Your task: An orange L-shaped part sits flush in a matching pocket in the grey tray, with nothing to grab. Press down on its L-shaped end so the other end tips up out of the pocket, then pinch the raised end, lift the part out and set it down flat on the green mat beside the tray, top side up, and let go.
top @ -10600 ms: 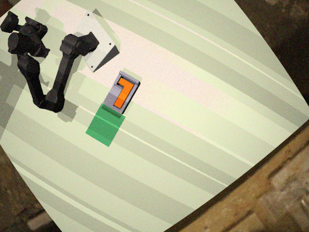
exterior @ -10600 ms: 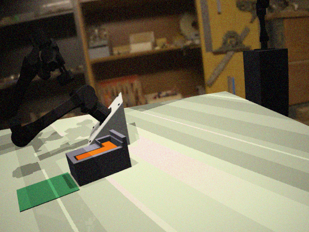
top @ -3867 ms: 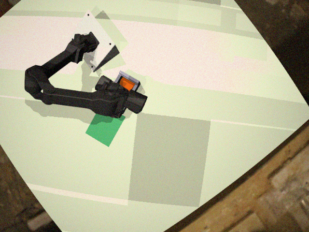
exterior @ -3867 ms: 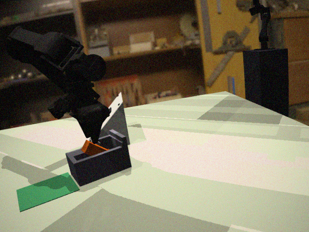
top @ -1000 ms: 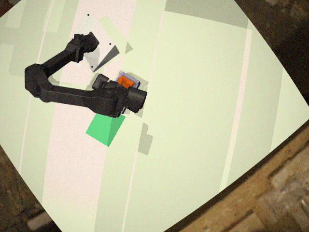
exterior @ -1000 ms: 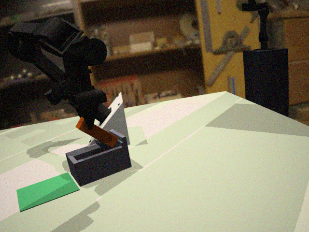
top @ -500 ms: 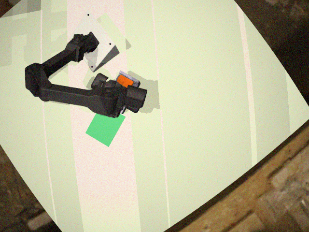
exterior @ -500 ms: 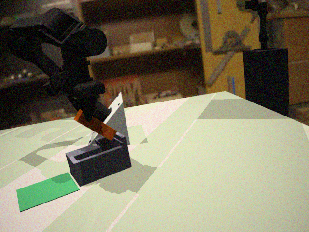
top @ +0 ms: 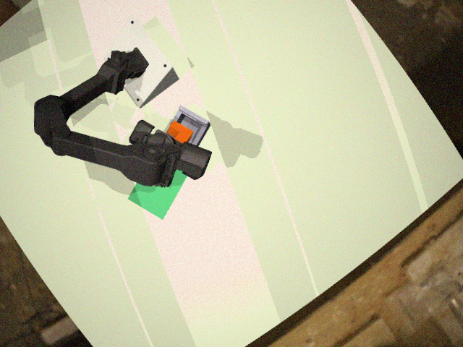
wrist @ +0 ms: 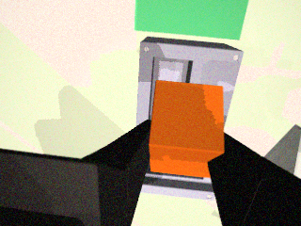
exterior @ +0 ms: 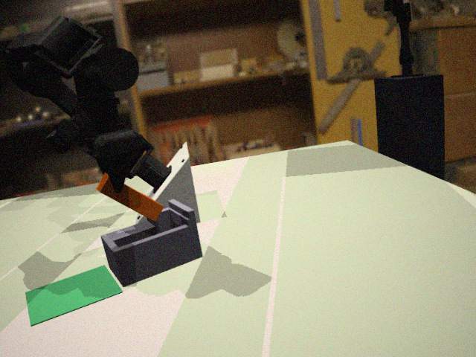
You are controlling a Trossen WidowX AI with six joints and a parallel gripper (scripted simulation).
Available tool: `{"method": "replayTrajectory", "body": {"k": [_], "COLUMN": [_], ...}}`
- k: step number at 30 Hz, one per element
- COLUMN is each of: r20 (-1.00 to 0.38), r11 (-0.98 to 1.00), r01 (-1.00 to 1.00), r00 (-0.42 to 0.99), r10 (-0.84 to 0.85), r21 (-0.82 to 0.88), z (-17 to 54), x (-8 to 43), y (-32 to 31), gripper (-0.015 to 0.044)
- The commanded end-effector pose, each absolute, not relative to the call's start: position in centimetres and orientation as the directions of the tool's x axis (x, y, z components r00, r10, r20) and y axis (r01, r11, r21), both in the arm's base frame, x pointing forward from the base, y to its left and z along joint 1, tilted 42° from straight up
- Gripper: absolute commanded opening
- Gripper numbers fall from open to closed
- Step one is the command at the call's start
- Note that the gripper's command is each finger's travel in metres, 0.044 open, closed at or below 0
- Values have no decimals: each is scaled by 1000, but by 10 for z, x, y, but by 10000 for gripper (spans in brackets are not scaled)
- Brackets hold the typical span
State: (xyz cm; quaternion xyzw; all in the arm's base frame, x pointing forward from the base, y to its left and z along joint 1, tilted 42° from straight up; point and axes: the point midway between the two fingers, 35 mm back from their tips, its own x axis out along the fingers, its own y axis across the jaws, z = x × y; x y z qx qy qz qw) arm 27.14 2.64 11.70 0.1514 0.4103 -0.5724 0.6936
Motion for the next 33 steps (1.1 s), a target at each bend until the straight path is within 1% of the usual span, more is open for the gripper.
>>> {"method": "replayTrajectory", "body": {"k": [1,27,33], "r20": [-743,-740,-739], "r11": [303,302,301], "r01": [920,921,921], "r00": [18,21,21], "r10": [-669,-672,-673], "r21": [-250,-248,-248], "z": [130,203,206], "x": [278,313,314], "y": [15,-64,-68], "gripper": [0,0,0]}}
